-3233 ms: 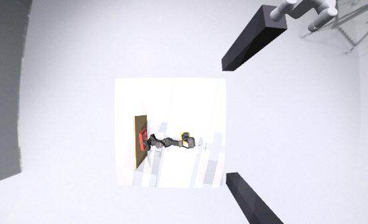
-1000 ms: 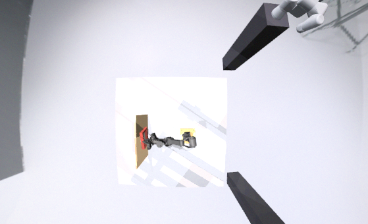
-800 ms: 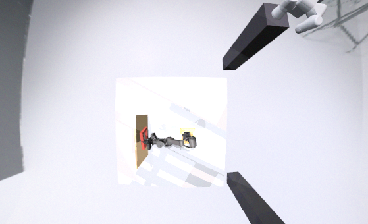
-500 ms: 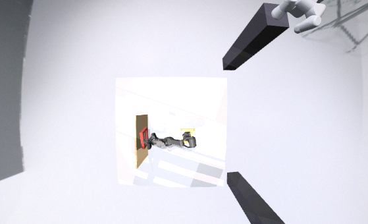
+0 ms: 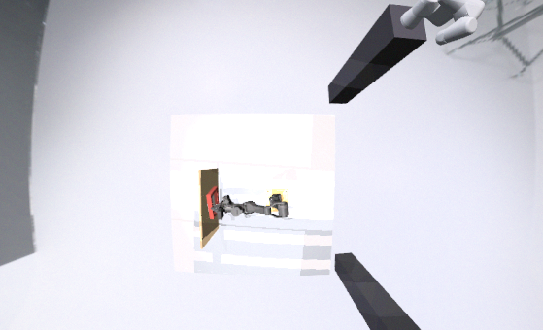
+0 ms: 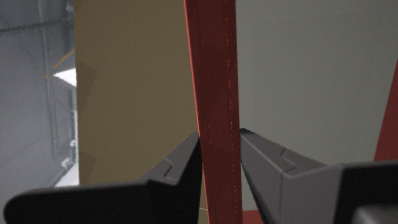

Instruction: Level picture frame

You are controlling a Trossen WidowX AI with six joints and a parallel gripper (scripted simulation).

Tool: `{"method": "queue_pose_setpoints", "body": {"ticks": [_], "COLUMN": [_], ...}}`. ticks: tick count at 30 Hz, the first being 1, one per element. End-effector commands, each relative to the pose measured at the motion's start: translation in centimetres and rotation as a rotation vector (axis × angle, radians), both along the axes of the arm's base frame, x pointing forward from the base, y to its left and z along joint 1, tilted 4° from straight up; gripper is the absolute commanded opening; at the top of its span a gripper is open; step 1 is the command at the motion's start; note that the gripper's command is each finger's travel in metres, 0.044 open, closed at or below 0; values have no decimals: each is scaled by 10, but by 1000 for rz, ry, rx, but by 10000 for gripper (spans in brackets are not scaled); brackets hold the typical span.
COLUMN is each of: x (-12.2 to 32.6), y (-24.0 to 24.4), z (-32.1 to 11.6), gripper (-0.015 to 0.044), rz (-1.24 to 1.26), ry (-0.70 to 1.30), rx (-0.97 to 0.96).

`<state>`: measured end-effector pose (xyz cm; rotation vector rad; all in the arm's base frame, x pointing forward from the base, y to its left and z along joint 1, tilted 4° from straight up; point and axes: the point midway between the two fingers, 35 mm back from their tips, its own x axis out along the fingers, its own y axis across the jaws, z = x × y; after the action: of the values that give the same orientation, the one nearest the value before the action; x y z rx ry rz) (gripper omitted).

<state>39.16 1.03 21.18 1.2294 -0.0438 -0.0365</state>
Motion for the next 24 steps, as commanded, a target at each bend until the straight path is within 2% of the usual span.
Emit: {"method": "queue_pose_setpoints", "body": {"ticks": [1, 24], "x": [0, 0], "y": [0, -2], "z": [0, -2], "gripper": [0, 0], "rz": [4, 0], "ry": [-5, -2], "rx": [-6, 5]}}
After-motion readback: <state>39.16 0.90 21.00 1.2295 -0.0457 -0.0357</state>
